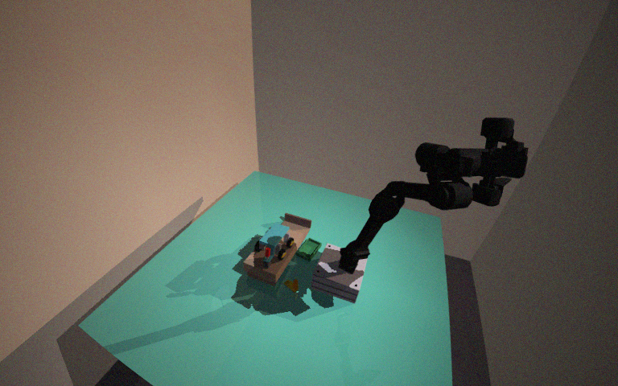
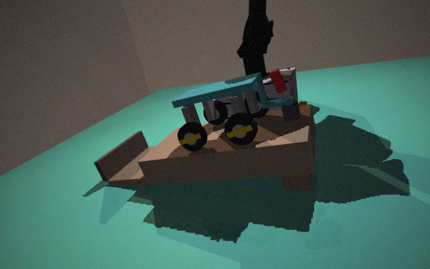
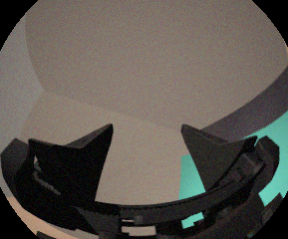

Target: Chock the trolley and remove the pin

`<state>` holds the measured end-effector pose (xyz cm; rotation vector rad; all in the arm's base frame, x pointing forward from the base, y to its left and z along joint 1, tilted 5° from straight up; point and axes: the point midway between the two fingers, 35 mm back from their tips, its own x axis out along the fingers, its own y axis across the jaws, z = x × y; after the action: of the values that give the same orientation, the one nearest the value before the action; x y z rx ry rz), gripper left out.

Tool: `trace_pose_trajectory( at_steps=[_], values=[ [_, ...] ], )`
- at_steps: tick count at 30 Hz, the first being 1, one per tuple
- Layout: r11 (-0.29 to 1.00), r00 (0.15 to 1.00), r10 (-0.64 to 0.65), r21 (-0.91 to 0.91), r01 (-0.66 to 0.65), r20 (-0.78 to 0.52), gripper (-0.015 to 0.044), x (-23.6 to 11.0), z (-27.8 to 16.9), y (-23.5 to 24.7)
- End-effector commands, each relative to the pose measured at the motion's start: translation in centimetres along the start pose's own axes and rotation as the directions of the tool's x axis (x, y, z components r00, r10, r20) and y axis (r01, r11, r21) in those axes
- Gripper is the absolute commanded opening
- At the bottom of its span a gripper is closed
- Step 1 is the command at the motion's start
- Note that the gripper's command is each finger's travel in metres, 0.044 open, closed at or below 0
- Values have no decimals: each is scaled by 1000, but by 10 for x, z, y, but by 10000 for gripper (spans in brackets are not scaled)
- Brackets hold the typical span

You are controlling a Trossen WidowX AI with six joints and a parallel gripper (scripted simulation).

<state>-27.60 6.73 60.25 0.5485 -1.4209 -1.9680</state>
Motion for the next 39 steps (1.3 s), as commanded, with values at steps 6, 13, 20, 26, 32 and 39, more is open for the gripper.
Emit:
trace_pose_trajectory(
  at_steps=[6,13,20,26,32,39],
  values=[
    [986,991,105,120,-114,80,242,-15,21,5],
    [899,922,163,332,-285,350,190,-74,81,-15],
    [742,729,140,416,-526,670,190,-165,130,-56],
    [598,468,40,354,-719,883,190,-258,146,-104],
    [470,151,-124,192,-862,981,190,-355,127,-162],
    [363,-209,-366,-68,-929,907,190,-455,59,-236]
  ],
)
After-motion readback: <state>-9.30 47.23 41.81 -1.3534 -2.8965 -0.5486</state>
